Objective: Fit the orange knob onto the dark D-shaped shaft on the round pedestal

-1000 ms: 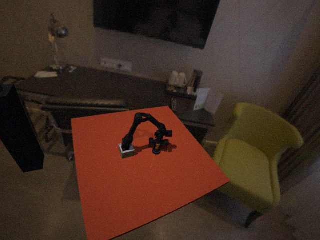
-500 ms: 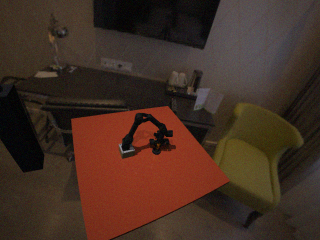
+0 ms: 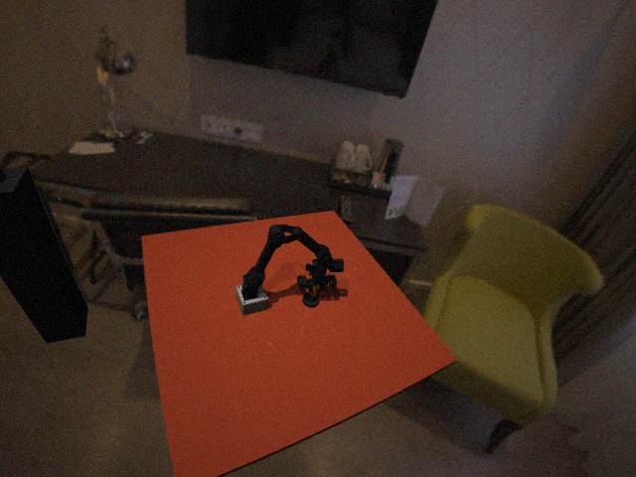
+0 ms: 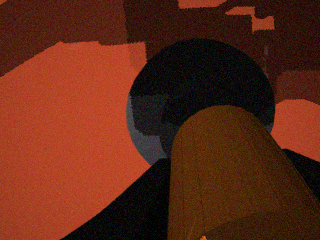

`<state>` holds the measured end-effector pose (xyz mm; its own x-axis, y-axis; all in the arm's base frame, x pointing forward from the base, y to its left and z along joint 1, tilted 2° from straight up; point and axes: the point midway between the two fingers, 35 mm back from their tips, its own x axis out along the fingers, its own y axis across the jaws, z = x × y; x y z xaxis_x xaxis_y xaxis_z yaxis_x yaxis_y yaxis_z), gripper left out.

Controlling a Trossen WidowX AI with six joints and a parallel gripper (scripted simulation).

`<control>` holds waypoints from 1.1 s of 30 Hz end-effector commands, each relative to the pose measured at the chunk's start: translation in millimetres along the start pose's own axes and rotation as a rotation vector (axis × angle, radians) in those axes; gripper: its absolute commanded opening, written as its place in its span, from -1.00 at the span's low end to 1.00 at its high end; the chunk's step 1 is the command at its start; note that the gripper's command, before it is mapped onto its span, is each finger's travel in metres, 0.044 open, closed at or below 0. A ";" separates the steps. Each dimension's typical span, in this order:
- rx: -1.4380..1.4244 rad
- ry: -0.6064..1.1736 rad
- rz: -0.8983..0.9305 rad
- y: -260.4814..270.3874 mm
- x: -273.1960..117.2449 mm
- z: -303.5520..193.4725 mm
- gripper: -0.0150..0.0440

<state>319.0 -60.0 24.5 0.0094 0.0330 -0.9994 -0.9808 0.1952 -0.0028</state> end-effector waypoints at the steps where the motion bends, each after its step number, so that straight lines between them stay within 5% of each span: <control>1: -0.013 0.004 -0.007 -0.4 -3.8 -0.5 -0.49; 8: -0.213 0.005 -0.006 3.3 -3.3 -0.4 -0.49; 33: -0.213 0.005 -0.006 1.9 -3.2 -0.5 -0.49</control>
<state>313.9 -58.8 24.0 0.0083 0.0332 -0.9994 -0.9999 -0.0130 -0.0087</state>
